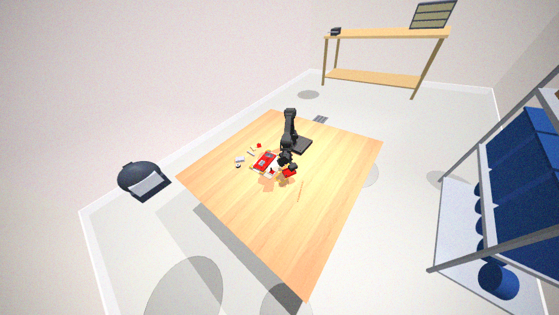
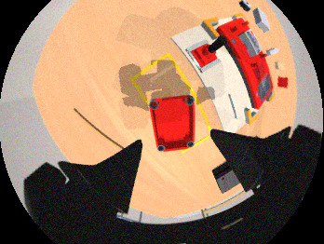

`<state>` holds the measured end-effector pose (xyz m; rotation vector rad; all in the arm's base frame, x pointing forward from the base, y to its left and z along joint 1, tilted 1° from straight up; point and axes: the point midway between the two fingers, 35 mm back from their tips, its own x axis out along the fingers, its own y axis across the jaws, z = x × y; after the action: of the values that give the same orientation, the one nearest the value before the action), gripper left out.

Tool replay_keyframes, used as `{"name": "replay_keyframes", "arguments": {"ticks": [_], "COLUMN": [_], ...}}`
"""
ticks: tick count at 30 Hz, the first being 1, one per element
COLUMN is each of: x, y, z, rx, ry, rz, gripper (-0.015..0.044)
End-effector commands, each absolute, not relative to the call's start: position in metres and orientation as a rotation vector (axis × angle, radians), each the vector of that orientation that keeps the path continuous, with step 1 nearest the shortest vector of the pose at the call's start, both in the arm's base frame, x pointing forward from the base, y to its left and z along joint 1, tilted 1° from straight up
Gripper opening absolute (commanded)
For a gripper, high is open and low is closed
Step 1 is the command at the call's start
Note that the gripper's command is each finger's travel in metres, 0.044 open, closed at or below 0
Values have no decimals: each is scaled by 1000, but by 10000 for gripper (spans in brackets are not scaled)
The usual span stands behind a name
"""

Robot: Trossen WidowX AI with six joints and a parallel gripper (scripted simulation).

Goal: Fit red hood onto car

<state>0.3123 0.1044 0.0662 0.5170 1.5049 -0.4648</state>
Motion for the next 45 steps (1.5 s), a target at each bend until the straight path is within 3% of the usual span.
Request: {"name": "replay_keyframes", "arguments": {"ticks": [1, 45], "x": [311, 311], "y": [103, 104], "z": [61, 31], "rx": [514, 514], "ry": [1507, 1507], "rz": [-473, -473], "gripper": [440, 440]}}
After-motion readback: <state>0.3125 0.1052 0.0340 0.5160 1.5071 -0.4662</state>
